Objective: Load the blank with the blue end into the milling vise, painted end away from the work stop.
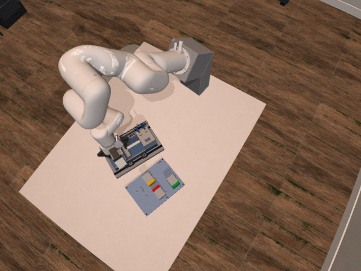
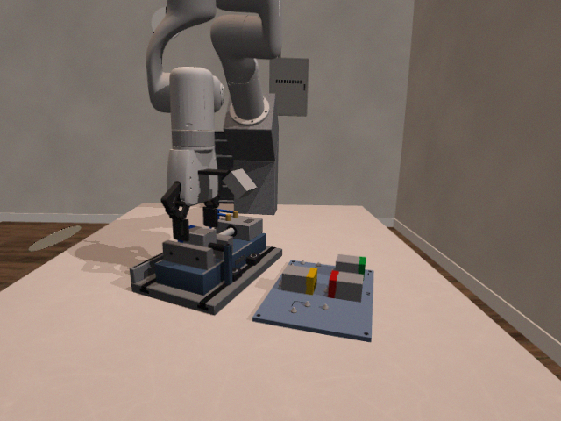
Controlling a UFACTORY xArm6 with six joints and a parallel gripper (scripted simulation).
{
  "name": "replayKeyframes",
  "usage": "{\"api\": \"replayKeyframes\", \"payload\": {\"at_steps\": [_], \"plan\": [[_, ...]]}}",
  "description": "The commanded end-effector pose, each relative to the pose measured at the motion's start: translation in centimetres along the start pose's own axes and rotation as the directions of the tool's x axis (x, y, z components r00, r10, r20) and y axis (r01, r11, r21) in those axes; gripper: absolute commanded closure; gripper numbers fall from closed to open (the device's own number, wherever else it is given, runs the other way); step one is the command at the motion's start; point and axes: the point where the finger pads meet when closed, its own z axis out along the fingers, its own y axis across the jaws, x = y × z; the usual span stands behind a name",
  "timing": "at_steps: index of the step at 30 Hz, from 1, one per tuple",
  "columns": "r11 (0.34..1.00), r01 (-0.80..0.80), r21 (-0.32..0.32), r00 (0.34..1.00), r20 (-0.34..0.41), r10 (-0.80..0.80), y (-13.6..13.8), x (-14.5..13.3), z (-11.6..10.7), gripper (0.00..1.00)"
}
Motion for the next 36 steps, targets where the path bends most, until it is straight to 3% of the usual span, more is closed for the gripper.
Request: {"api": "replayKeyframes", "payload": {"at_steps": [1, 36], "plan": [[1.000, 0.000, -0.002, 1.000, -0.001, 0.000, 0.08, 0.03, -0.04, 0.00], [1.000, 0.000, -0.002, 1.000, 0.001, 0.000, 0.08, 0.03, -0.40, 0.00]]}}
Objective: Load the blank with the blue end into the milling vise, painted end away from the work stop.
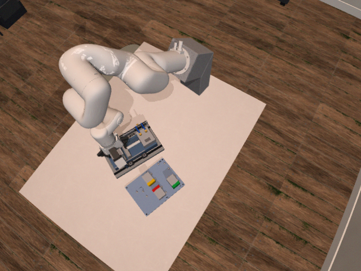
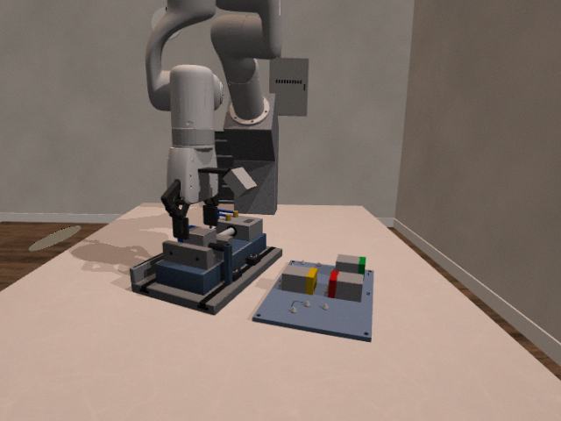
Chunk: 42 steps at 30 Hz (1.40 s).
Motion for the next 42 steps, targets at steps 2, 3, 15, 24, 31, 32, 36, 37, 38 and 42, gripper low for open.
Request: {"api": "replayKeyframes", "payload": {"at_steps": [2, 3, 15, 24, 31, 32, 36, 37, 38, 42], "plan": [[1.000, 0.000, -0.002, 1.000, -0.001, 0.000, 0.09, 0.03, -0.16, 0.00], [1.000, 0.000, -0.002, 1.000, -0.001, 0.000, 0.09, 0.03, -0.19, 0.00], [1.000, 0.000, -0.002, 1.000, -0.001, 0.000, 0.09, 0.03, -0.34, 0.00], [1.000, 0.000, -0.002, 1.000, -0.001, 0.000, 0.08, 0.03, -0.60, 0.00], [1.000, 0.000, -0.002, 1.000, -0.001, 0.000, 0.08, 0.03, -0.63, 0.00], [1.000, 0.000, -0.002, 1.000, -0.001, 0.000, 0.08, 0.03, -0.63, 0.00], [1.000, 0.000, -0.003, 1.000, 0.000, 0.000, 0.08, 0.04, -0.75, 0.00], [1.000, 0.000, -0.002, 1.000, -0.001, 0.000, 0.08, 0.04, -0.78, 0.00], [1.000, 0.000, -0.002, 1.000, -0.001, 0.000, 0.08, 0.04, -0.81, 0.00], [1.000, 0.000, -0.002, 1.000, -0.001, 0.000, 0.08, 0.03, -0.93, 0.00]]}}
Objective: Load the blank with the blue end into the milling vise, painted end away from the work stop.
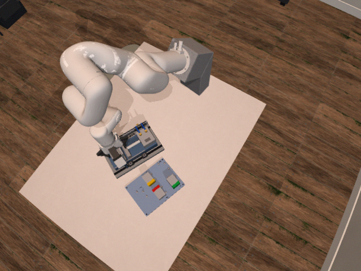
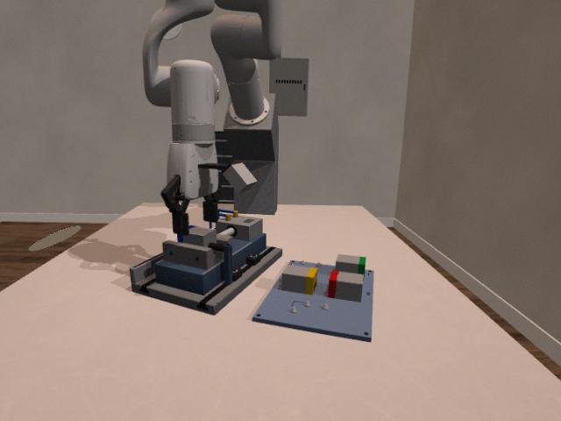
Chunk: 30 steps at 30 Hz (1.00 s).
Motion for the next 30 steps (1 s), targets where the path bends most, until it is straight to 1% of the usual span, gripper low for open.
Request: {"api": "replayKeyframes", "payload": {"at_steps": [1, 30], "plan": [[1.000, 0.000, 0.001, 1.000, -0.003, 0.000, 0.09, 0.02, -0.14, 0.00], [1.000, 0.000, -0.001, 1.000, -0.002, 0.000, 0.08, 0.03, -0.60, 0.00]]}}
